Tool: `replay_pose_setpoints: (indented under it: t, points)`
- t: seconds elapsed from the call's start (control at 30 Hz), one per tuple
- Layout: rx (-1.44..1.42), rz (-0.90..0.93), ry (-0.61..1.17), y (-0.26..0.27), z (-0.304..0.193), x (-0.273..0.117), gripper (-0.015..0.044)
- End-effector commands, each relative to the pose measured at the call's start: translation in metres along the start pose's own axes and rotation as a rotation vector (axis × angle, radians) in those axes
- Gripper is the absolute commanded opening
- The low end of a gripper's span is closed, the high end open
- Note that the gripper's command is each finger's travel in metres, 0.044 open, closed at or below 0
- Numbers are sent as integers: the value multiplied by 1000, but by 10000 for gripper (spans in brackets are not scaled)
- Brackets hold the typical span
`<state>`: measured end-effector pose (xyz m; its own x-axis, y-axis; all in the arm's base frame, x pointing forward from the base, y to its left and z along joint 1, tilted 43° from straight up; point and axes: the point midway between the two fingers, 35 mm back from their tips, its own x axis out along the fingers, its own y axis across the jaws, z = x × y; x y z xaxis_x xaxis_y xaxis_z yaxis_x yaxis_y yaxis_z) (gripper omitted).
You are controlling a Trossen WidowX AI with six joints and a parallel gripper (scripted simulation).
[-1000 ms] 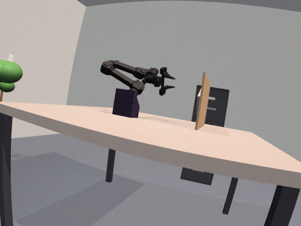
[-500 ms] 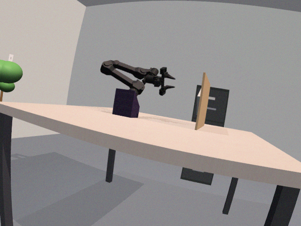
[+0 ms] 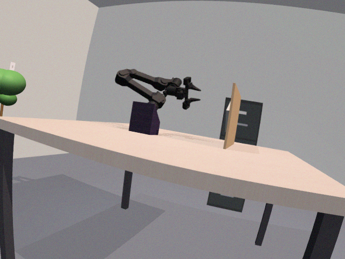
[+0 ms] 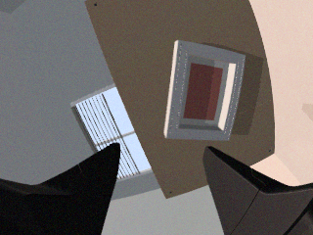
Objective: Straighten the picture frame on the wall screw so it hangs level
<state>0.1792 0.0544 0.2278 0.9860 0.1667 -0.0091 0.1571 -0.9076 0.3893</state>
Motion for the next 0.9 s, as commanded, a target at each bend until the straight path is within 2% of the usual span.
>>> replay_pose_setpoints:
  t: [0.0, 0.87]
  points:
    - [3, -2, 0, -1, 0, 0, 260]
    - [2, 1, 2, -2, -1, 4, 260]
